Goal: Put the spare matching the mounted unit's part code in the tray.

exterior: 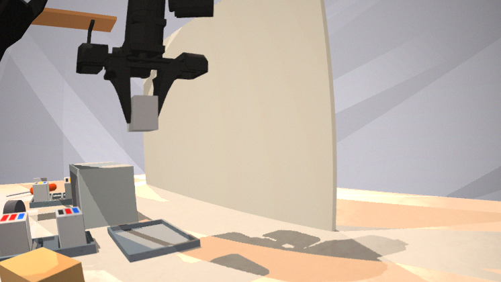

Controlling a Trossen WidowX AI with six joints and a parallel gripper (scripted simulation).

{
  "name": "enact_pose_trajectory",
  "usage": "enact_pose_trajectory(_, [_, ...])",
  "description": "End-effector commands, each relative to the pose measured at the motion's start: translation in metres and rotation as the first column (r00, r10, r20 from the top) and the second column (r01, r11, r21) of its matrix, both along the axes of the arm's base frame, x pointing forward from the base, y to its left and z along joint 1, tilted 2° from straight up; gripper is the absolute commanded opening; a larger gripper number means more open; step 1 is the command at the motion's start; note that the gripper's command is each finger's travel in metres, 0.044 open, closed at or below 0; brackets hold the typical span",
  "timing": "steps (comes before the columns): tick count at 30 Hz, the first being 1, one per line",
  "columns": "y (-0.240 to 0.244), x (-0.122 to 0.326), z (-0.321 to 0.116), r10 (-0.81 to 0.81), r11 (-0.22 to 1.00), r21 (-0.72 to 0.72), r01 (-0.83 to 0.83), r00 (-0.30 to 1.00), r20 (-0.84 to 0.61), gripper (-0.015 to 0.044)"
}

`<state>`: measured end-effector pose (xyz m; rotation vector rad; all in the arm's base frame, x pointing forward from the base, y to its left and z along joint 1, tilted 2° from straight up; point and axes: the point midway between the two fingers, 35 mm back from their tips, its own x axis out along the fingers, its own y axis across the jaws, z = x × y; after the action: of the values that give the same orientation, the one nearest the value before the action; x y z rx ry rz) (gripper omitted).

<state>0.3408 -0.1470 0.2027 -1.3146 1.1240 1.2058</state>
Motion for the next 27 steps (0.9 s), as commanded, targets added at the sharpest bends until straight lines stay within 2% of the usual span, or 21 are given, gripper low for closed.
enact_pose_trajectory(1, [0.0, 0.001, -0.003, 0.004, 1.0, 0.002, -0.004, 1.0, 0.001, 0.0])
enact_pose_trajectory(27, [-0.002, 0.006, -0.02, 0.004, 1.0, 0.002, -0.004, 1.0, 0.001, 0.0])
